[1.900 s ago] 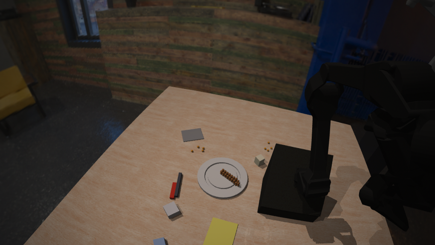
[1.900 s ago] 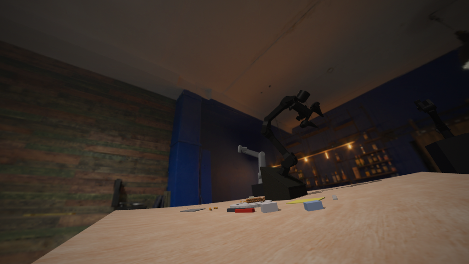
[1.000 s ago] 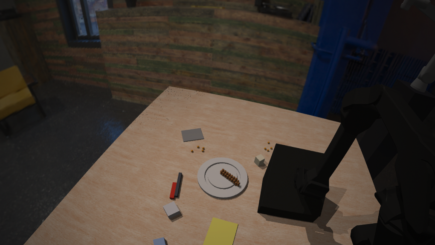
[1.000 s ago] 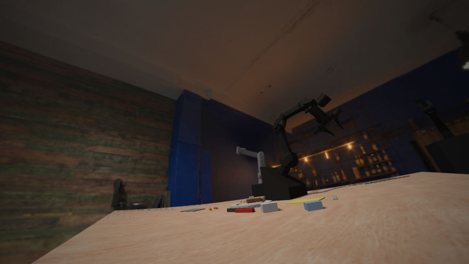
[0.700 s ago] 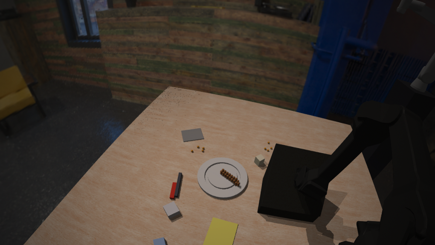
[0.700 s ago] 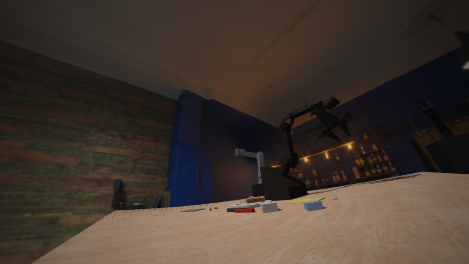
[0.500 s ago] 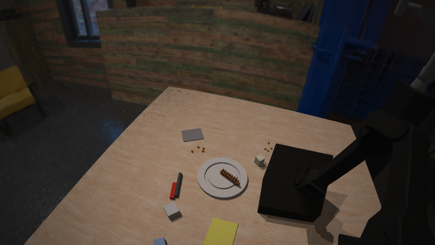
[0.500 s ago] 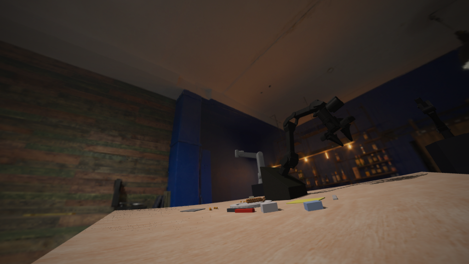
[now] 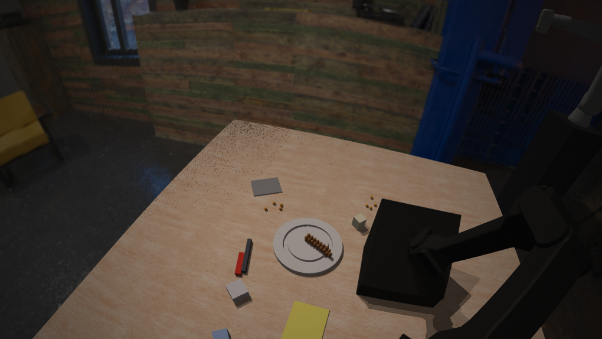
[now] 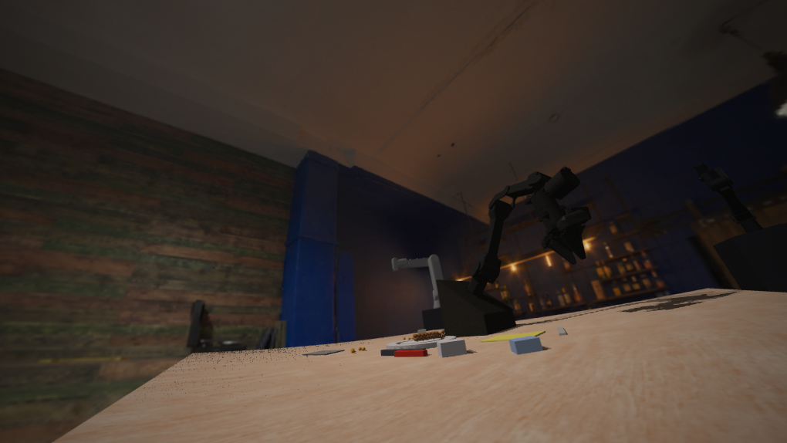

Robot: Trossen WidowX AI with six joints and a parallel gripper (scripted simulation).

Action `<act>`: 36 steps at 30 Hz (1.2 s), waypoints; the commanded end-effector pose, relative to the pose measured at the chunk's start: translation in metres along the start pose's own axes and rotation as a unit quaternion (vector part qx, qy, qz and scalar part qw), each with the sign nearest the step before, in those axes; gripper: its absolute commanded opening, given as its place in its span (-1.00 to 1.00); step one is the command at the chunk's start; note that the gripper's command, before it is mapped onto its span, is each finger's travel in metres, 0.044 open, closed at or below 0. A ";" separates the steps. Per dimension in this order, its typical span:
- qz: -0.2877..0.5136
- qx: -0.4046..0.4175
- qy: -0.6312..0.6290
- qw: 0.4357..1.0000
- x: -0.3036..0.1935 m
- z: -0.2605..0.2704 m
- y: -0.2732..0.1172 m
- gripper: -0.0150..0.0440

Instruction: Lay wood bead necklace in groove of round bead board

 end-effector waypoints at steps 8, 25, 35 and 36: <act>0.057 -0.008 0.227 0.972 -0.083 -0.038 0.029 0.36; 0.097 -0.037 0.536 0.838 -0.217 -0.053 0.039 0.36; 0.097 -0.055 0.698 0.707 -0.296 -0.035 0.034 0.36; 0.096 -0.057 0.714 0.692 -0.303 -0.032 0.033 0.36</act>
Point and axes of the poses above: the point midway between the two fingers, 35 mm back from their tips, its own y axis out along the fingers, its own z axis across the jaws, x = y × z, the point moved 2 cm from there along -y, back along the fingers, and after that the axes turned 1 degree about y, right-handed, at the moved point
